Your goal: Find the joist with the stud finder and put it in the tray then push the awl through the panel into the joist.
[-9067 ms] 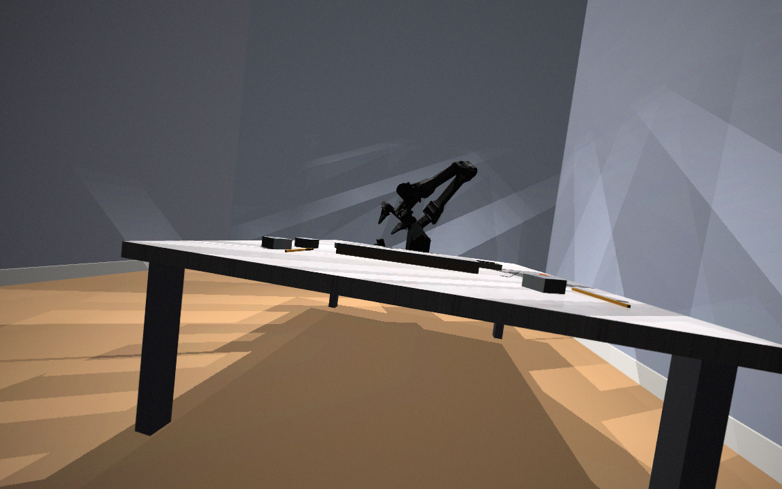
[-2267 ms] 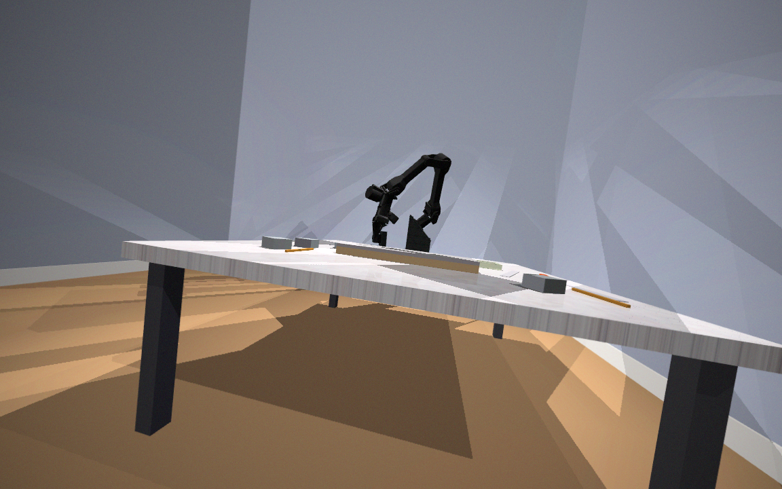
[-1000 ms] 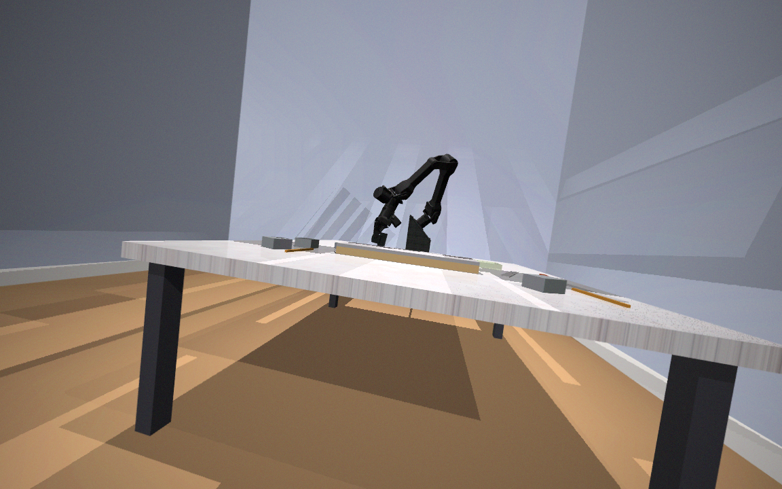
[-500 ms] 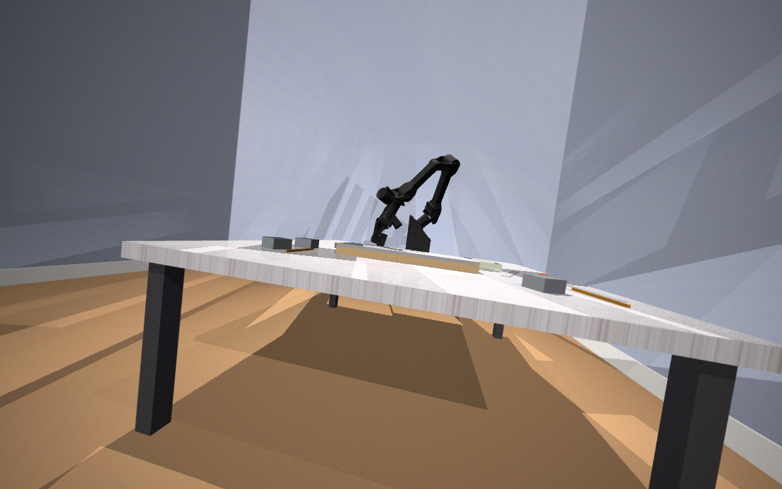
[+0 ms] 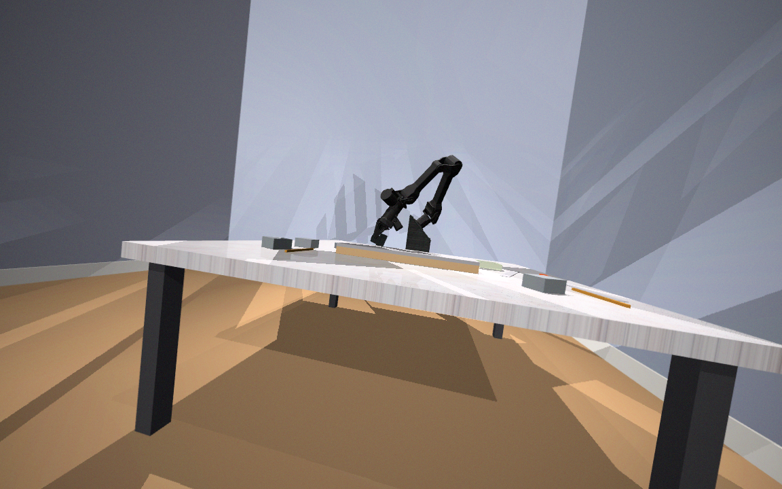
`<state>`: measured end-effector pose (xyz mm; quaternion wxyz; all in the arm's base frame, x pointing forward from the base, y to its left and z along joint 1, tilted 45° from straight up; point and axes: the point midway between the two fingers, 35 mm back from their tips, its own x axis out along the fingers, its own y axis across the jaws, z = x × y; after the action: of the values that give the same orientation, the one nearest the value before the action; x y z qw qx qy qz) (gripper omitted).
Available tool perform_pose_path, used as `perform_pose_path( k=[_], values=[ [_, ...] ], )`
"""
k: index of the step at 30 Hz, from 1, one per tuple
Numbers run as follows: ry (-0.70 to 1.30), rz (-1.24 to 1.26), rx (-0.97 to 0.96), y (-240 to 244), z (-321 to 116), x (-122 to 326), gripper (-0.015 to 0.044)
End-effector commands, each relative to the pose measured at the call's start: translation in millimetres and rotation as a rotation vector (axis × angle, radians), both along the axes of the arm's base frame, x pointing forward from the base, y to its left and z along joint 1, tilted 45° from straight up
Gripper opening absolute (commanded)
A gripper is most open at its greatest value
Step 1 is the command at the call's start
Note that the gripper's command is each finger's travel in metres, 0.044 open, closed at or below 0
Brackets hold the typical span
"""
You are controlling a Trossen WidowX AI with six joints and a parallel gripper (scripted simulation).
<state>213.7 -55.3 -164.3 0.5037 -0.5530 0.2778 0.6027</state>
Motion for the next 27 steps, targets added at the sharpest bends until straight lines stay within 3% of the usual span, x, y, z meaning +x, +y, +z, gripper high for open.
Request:
perform_pose_path(
  k=[1,27],
  values=[
    [-0.017,-0.014,-0.034,-1.8,2.5,2.2,0.0000],
    [-0.064,-0.047,-0.172,2.7,2.2,0.2,0.0000]
  ],
)
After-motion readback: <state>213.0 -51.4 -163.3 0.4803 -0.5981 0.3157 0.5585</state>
